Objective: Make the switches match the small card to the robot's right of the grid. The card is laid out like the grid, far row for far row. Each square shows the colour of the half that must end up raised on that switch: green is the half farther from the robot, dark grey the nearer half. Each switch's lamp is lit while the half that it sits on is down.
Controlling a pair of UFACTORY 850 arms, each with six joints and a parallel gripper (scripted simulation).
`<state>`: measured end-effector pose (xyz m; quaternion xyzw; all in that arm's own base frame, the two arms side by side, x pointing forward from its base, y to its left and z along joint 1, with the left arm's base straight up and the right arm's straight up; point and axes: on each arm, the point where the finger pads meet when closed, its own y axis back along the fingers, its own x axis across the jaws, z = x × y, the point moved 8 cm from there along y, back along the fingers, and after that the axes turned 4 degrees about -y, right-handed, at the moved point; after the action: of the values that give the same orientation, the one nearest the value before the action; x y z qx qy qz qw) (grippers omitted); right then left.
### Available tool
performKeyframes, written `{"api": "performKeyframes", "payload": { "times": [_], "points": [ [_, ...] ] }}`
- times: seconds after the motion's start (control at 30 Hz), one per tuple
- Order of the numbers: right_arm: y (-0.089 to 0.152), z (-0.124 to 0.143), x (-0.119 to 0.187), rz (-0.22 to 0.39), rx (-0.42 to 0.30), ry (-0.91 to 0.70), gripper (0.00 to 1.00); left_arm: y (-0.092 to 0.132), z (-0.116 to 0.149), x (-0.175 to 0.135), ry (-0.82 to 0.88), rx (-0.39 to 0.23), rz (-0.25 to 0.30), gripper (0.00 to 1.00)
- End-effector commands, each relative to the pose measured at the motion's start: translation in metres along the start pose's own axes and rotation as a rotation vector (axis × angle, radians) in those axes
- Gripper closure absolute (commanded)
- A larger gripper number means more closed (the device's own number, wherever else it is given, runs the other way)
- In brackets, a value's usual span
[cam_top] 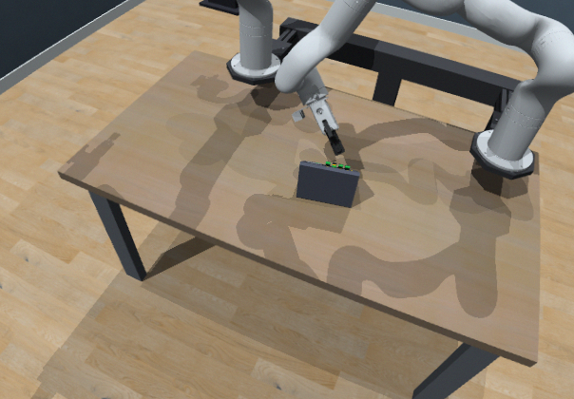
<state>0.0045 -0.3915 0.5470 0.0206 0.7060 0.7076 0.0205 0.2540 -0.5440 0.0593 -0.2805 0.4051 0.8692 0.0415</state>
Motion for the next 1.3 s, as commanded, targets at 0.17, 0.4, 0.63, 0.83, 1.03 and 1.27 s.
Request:
{"api": "performKeyframes", "payload": {
  "times": [0.17,0.4,0.63,0.83,1.03,1.27],
  "points": [
    [0.001,0.0,0.0,0.0,0.002,0.0,0.0,0.011,-0.013,-0.002,0.001,0.002,0.001,1.0],
    [0.001,0.0,0.0,0.0,0.002,0.0,0.0,0.011,-0.014,-0.002,0.001,0.002,0.0,1.0],
    [0.001,0.0,0.0,0.0,0.002,0.0,0.0,0.012,-0.015,-0.002,0.001,0.001,0.0,1.0],
    [0.001,0.0,0.0,0.0,0.002,0.0,0.0,0.012,-0.015,-0.002,0.001,0.001,0.0,1.0],
    [0.001,0.0,0.0,0.0,0.002,0.0,0.0,0.012,-0.015,-0.002,0.001,0.001,0.0,1.0],
    [0.001,0.0,0.0,0.0,0.002,0.0,0.0,0.012,-0.015,-0.002,0.001,0.001,0.0,1.0]
  ]
}}
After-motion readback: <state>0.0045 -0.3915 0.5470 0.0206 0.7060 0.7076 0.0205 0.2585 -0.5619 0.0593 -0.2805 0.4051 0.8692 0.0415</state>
